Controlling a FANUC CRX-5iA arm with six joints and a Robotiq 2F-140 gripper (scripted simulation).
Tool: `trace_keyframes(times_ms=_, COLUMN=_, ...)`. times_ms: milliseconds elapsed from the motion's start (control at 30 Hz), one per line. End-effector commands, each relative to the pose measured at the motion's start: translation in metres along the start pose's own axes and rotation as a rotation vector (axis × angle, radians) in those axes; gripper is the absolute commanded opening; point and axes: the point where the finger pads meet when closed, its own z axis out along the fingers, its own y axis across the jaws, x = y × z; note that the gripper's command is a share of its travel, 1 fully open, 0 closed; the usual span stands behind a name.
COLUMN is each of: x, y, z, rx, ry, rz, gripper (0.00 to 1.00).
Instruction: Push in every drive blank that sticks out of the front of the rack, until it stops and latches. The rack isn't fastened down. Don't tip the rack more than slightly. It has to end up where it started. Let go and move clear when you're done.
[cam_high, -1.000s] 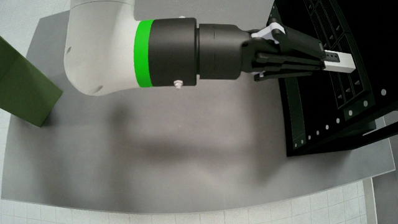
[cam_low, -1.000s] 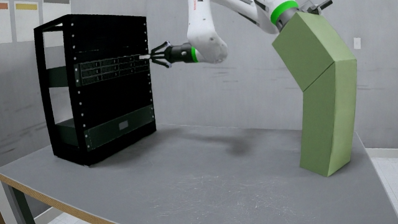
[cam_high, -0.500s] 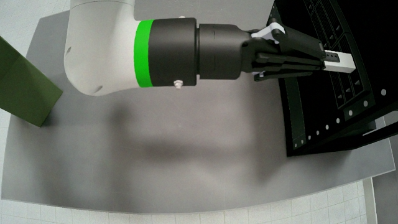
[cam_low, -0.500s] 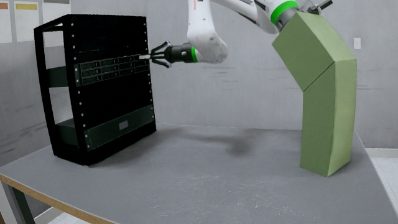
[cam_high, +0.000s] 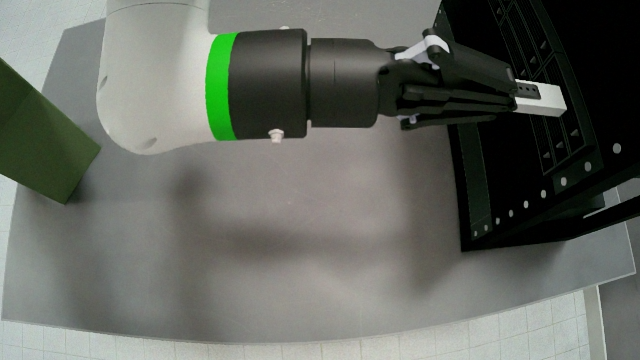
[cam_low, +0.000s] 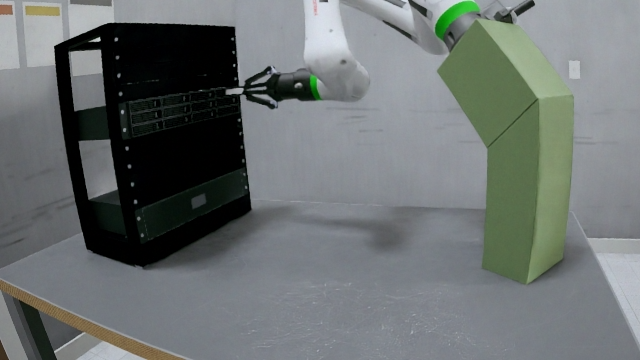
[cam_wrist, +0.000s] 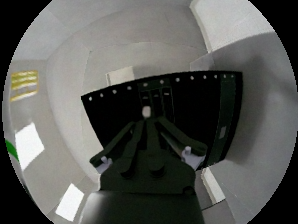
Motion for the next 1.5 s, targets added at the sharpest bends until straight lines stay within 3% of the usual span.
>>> trace_keyframes(times_ms=0, x=0.0, y=-0.001, z=-0.009, rx=0.001, ry=0.0, rz=0.0, gripper=0.1)
trace_keyframes(times_ms=467, x=0.0, y=0.0, z=-0.072, rx=0.001, ry=0.0, rz=0.0, gripper=0.1)
trace_keyframes(times_ms=1467, x=0.0, y=-0.001, z=-0.074, rx=0.001, ry=0.0, rz=0.0, gripper=0.1)
